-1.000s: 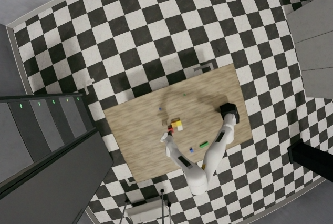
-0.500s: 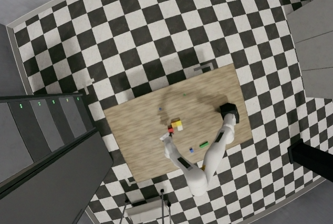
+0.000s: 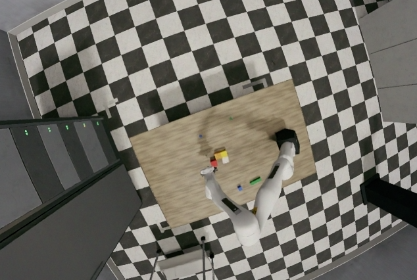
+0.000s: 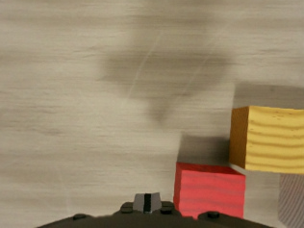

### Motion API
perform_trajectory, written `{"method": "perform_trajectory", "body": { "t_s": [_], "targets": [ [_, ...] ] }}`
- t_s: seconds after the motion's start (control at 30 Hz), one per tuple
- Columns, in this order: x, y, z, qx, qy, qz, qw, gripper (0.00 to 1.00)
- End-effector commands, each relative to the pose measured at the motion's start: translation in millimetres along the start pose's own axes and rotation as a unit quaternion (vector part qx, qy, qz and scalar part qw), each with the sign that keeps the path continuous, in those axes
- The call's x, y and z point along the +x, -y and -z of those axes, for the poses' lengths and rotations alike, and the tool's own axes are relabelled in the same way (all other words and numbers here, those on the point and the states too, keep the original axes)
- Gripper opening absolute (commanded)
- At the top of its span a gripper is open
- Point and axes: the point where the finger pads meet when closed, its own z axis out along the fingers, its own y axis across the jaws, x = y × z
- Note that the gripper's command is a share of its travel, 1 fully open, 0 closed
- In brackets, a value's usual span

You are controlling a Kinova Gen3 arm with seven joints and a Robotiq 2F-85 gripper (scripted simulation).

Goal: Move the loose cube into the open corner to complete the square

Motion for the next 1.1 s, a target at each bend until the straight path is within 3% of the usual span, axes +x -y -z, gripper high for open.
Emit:
{"method": "perform_trajectory", "body": {
  "t_s": [0.0,1.07],
  "targets": [
    [-5.3,2.6,0.6,0.001,0.0,-0.014,1.0,0.1],
    [-5.7,4.7,0.0,0.002,0.0,-0.051,0.999,0.1]
  ]
}}
